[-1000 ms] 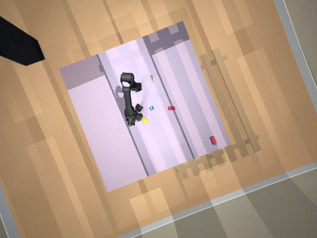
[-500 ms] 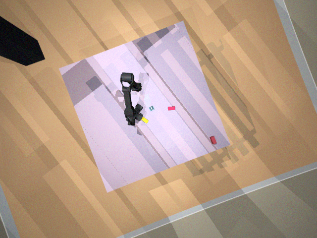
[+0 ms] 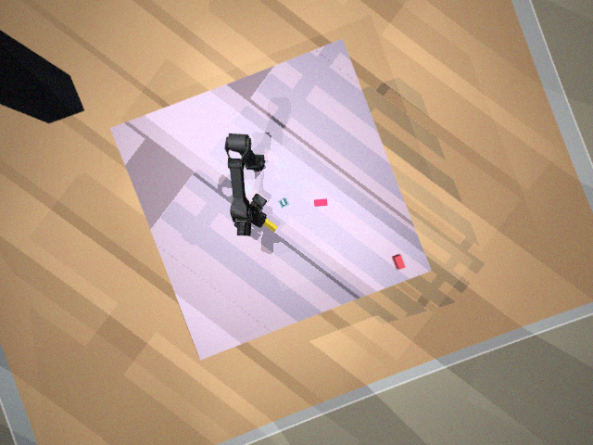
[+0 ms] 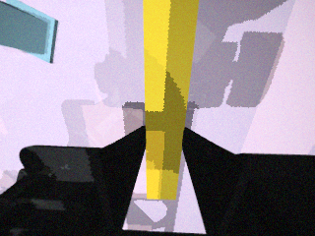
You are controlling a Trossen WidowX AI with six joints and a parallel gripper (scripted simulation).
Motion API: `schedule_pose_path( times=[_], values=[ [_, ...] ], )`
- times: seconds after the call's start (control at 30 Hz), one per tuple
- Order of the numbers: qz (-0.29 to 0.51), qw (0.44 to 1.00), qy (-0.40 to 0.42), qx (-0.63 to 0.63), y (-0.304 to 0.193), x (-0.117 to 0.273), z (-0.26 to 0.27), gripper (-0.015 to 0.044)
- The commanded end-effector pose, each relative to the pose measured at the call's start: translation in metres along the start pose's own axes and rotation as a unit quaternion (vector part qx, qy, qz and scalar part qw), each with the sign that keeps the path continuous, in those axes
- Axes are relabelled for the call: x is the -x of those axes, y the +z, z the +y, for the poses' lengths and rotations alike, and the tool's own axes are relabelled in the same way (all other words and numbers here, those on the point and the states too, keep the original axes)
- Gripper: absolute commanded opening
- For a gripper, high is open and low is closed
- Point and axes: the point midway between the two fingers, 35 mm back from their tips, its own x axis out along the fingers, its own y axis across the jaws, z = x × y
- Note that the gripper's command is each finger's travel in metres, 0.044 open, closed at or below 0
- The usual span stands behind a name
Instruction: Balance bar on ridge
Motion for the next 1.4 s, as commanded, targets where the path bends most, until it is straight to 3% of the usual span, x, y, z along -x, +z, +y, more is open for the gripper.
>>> schedule_pose_path(
  times=[0.0, 0.77, 1.37],
  values=[
    [0.000, 1.000, -0.002, 0.001, 0.000, 0.011, -0.001, 0.0000],
    [0.002, 1.000, -0.003, 0.005, -0.002, 0.066, 0.003, 0.0000],
    [0.000, 0.966, 0.000, 0.259, 0.038, 0.067, 0.059, 0.0000]
  ],
)
